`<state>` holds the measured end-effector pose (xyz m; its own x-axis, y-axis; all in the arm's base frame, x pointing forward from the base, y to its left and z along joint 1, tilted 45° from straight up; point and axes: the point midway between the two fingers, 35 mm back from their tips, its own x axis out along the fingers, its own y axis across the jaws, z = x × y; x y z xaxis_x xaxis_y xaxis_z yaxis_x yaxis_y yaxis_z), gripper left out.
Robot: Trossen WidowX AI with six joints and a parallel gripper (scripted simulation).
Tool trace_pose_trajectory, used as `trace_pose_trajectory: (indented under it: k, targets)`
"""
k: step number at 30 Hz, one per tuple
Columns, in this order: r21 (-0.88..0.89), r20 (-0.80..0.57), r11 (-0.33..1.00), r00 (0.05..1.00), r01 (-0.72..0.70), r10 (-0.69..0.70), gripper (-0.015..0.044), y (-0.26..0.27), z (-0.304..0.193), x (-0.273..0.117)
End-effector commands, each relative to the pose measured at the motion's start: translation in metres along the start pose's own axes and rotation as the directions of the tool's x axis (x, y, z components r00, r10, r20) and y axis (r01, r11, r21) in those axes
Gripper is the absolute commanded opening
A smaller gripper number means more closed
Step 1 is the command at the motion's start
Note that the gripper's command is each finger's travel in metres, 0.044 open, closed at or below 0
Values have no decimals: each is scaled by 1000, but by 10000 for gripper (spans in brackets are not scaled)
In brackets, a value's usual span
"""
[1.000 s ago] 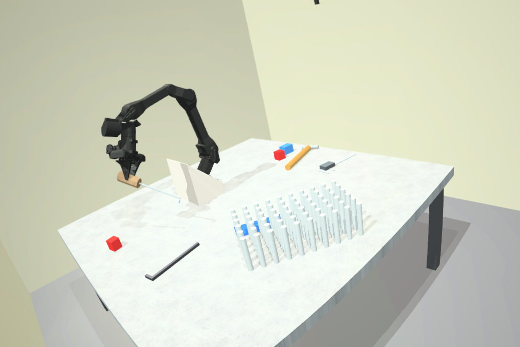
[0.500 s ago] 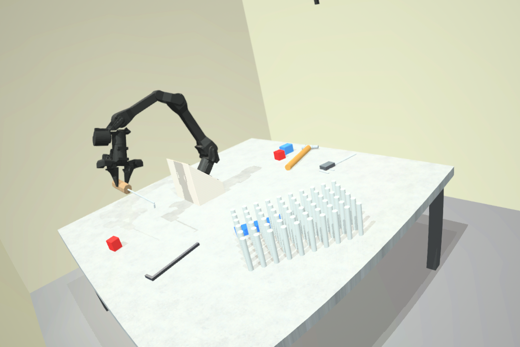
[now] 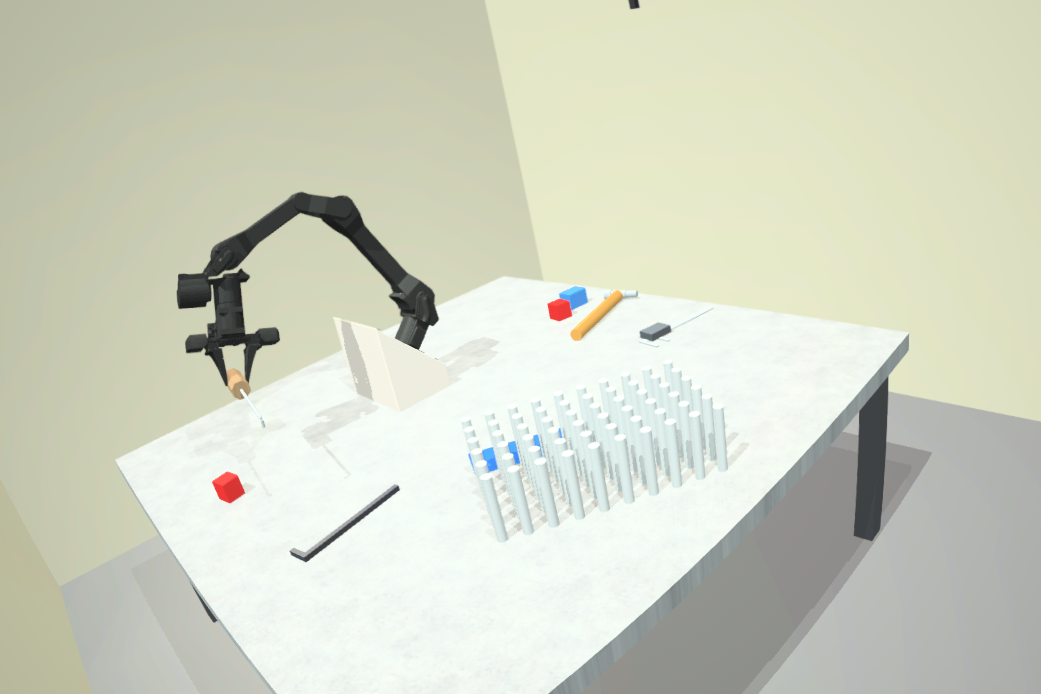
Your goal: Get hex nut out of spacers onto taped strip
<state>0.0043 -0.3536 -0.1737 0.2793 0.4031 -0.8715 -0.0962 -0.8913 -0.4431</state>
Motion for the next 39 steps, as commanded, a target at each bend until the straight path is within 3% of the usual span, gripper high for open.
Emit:
trace_pose_trajectory:
  k: [1,39]
  targets:
    - [15,0,1000,1000,-7,7,0,3,0,-1]
    - [15,1,1000,1000,-8,8,0,-1,16,40]
